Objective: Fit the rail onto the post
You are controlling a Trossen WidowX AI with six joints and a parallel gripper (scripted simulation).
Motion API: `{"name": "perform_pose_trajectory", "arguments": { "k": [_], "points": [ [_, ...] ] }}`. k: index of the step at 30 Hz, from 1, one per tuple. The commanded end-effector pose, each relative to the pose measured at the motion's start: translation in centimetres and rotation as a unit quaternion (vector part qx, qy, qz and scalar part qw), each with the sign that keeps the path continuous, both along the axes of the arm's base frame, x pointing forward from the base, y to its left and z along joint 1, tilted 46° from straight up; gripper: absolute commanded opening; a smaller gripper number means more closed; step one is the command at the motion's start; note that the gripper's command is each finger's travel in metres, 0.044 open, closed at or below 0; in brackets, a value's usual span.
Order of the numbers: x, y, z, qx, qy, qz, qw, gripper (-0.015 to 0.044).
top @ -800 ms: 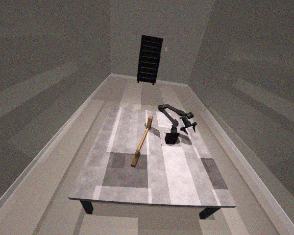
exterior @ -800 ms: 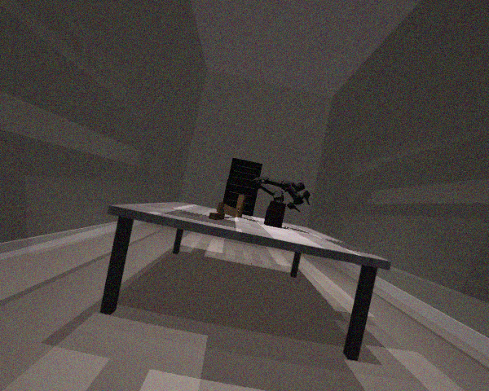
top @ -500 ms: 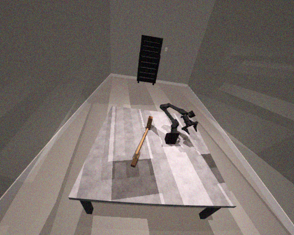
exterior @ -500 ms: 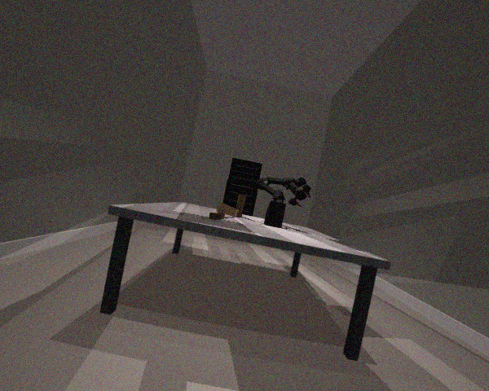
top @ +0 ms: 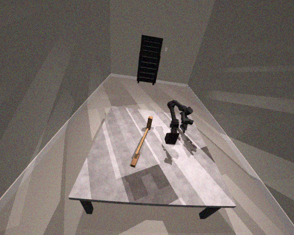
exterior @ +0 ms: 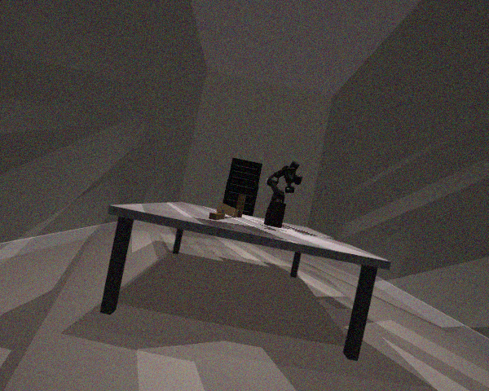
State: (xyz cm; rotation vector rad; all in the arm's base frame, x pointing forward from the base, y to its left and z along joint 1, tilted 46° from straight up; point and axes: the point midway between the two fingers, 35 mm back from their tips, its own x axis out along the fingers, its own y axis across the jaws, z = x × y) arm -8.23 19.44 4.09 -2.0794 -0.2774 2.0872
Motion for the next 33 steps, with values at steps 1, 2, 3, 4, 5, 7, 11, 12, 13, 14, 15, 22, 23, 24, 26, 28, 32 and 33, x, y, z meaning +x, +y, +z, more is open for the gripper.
{"name": "perform_pose_trajectory", "arguments": {
  "k": [1,2,3,4,5,7,11,12,13,14,15,22,23,24,26,28,32,33],
  "points": [
    [4.3,2.2,0.1,-0.006,-0.039,-0.103,0.994,0.044],
    [5.6,2.7,0.1,-0.008,-0.05,-0.13,0.99,0.044],
    [7.0,3.0,0.2,-0.011,-0.061,-0.158,0.986,0.044],
    [8.3,3.3,0.2,-0.015,-0.071,-0.184,0.98,0.044],
    [9.7,3.5,0.2,-0.019,-0.082,-0.211,0.974,0.044],
    [12.4,3.6,0.1,-0.029,-0.097,-0.263,0.959,0.044],
    [17.5,2.9,-0.1,-0.053,-0.123,-0.358,0.924,0.044],
    [18.7,2.6,-0.1,-0.059,-0.131,-0.38,0.914,0.044],
    [20.0,2.3,-0.1,-0.065,-0.139,-0.4,0.903,0.044],
    [21.2,1.9,0.0,-0.071,-0.148,-0.421,0.892,0.044],
    [22.5,1.5,0.0,-0.077,-0.156,-0.44,0.881,0.044],
    [30.2,-3.6,-0.2,-0.133,-0.188,-0.561,0.795,0.044],
    [31.2,-4.6,-0.2,-0.141,-0.194,-0.577,0.78,0.044],
    [32.1,-5.5,-0.2,-0.15,-0.202,-0.593,0.765,0.044],
    [33.9,-7.5,-0.2,-0.169,-0.215,-0.622,0.734,0.044],
    [35.6,-9.8,-0.3,-0.187,-0.226,-0.656,0.696,0.044],
    [38.3,-15.1,-0.3,-0.232,-0.248,-0.708,0.619,0.044],
    [38.8,-16.1,-0.3,-0.242,-0.253,-0.713,0.608,0.044]
  ]
}}
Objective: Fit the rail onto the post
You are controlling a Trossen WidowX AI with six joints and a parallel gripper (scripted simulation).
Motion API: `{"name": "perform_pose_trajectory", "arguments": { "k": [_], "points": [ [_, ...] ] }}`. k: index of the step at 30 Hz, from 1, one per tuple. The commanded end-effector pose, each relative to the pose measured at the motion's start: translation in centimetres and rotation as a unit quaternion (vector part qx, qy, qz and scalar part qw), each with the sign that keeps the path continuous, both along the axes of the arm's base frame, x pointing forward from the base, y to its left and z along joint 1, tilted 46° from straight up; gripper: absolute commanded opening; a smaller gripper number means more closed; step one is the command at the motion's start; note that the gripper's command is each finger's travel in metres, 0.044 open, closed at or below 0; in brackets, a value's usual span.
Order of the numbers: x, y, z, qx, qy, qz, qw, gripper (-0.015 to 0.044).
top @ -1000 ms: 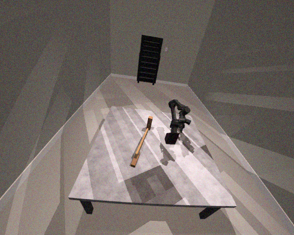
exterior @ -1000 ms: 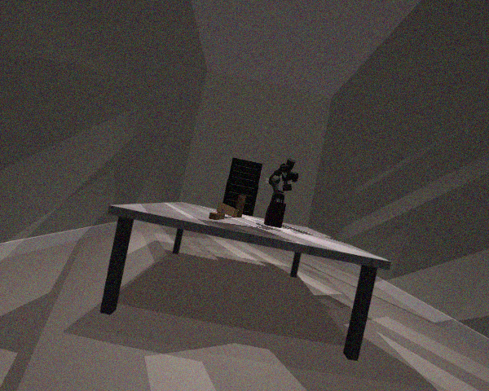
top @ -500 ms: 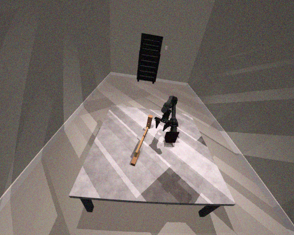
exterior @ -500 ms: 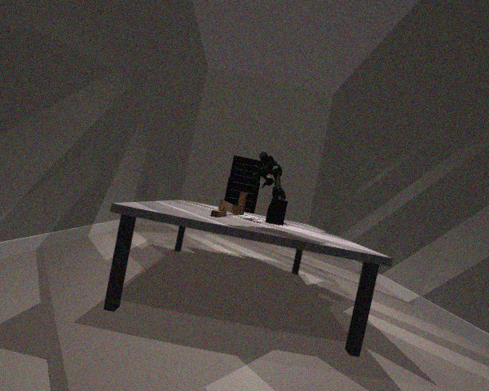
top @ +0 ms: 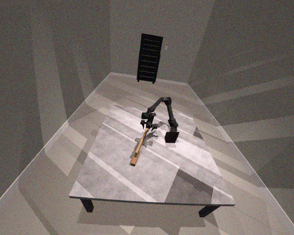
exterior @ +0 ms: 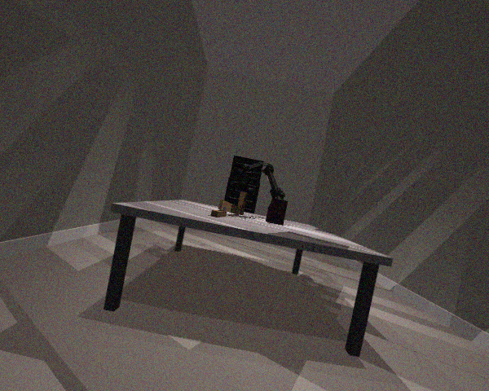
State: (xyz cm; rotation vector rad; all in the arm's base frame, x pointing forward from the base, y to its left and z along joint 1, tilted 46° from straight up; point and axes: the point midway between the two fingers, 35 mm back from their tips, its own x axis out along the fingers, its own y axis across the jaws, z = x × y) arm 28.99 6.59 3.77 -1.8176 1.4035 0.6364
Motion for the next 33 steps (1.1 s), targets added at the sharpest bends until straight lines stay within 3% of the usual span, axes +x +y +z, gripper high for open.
{"name": "perform_pose_trajectory", "arguments": {
  "k": [1,33],
  "points": [
    [1.8,-3.8,0.1,-0.039,-0.005,-0.059,0.997,0.044],
    [3.4,-6.6,-3.1,-0.04,-0.004,-0.062,0.997,0.044]
  ]
}}
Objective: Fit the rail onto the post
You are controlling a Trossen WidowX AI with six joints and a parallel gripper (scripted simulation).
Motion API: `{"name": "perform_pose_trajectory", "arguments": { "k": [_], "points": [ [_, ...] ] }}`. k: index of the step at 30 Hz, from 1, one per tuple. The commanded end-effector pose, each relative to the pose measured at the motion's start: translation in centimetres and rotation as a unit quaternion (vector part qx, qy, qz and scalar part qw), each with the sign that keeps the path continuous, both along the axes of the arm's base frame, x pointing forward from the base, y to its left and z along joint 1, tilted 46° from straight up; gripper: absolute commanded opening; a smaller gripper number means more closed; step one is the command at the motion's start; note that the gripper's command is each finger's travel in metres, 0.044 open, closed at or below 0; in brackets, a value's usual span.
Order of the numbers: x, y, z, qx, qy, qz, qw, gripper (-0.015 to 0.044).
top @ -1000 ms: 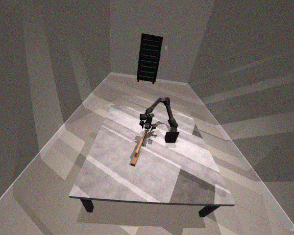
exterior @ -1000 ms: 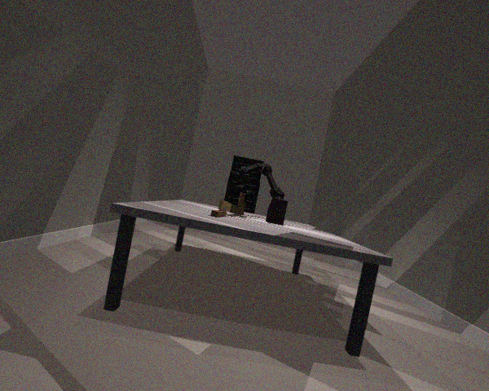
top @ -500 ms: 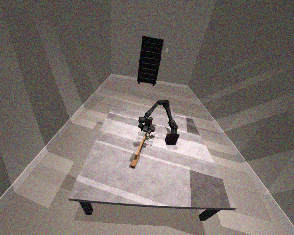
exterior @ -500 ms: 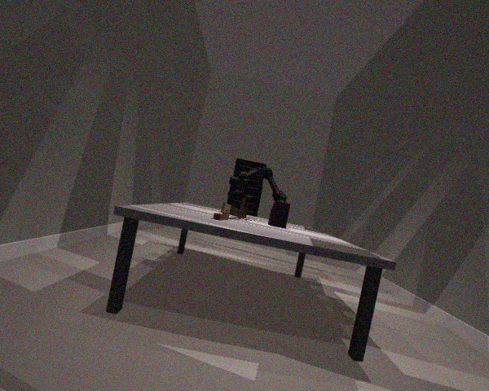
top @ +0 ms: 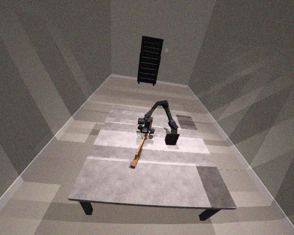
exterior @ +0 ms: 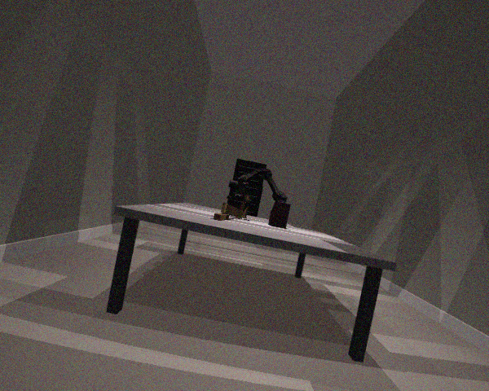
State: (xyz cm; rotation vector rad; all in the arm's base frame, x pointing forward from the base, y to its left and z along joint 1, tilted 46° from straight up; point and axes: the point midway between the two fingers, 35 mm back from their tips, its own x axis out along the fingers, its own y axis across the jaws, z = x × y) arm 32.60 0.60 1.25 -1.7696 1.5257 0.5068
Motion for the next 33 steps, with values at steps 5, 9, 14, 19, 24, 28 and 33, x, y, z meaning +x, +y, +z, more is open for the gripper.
{"name": "perform_pose_trajectory", "arguments": {
  "k": [5,9,14,19,24,28,33],
  "points": [
    [-0.1,-1.2,-1.2,-0.005,0.008,0.0,1.0,0.044],
    [0.0,-1.6,-1.6,-0.006,0.008,0.0,1.0,0.044],
    [0.1,-2.2,-2.2,-0.007,0.007,0.0,1.0,0.044],
    [0.1,-2.5,-2.4,-0.007,0.007,0.0,1.0,0.0414],
    [0.1,-2.5,-2.4,-0.007,0.007,0.0,1.0,0.0282],
    [0.1,-2.5,-2.4,-0.007,0.007,0.0,1.0,0.0178],
    [0.1,-2.5,-2.4,-0.007,0.007,0.0,1.0,0.0066]
  ]
}}
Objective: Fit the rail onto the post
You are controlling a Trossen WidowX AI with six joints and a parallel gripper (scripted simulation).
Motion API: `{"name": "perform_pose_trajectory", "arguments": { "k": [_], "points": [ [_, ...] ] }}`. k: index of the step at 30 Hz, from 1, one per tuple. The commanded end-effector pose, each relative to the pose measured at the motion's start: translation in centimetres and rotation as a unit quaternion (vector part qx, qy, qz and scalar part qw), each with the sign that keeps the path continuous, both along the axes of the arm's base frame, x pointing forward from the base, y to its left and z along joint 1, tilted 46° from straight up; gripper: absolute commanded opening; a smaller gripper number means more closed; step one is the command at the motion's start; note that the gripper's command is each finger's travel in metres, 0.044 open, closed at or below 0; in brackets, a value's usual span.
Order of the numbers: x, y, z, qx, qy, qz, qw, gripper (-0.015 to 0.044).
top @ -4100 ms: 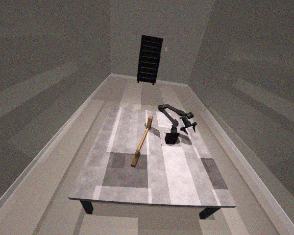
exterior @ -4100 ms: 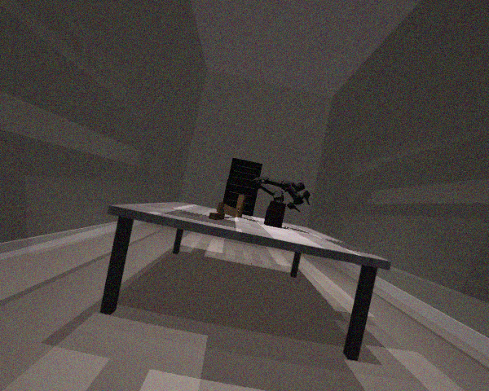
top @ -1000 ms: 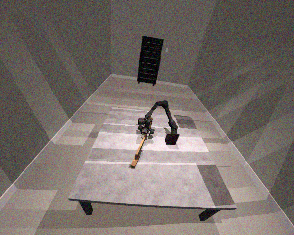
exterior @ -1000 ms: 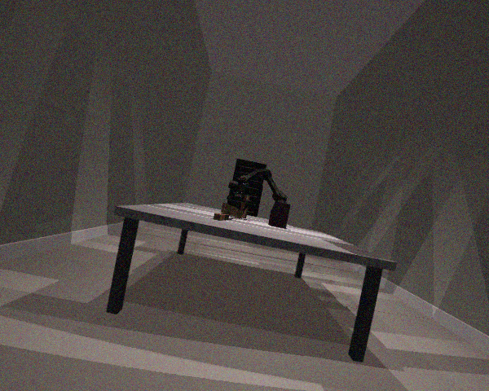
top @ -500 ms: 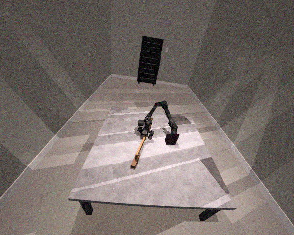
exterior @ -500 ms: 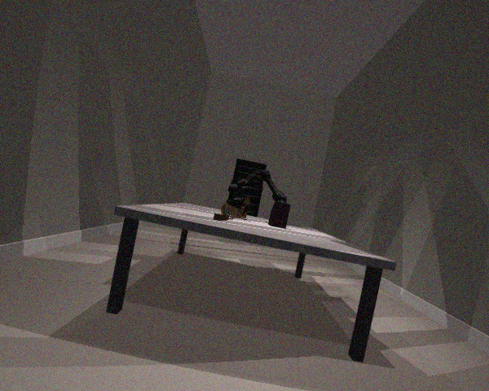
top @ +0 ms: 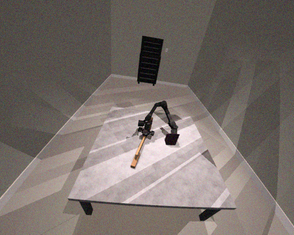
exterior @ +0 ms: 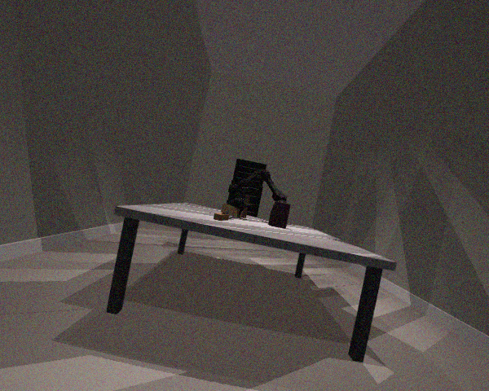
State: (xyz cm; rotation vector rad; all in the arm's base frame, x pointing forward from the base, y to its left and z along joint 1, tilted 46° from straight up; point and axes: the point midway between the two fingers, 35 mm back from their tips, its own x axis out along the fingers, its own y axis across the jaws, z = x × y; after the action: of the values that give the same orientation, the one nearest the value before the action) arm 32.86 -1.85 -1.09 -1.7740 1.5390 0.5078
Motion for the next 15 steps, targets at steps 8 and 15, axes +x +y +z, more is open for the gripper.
{"name": "perform_pose_trajectory", "arguments": {
  "k": [8,15],
  "points": [
    [-0.13,-0.1,-0.08,-0.003,0.003,0.001,1.0,0.0],
    [-0.13,-0.1,-0.08,-0.003,0.003,0.001,1.0,0.0]
  ]
}}
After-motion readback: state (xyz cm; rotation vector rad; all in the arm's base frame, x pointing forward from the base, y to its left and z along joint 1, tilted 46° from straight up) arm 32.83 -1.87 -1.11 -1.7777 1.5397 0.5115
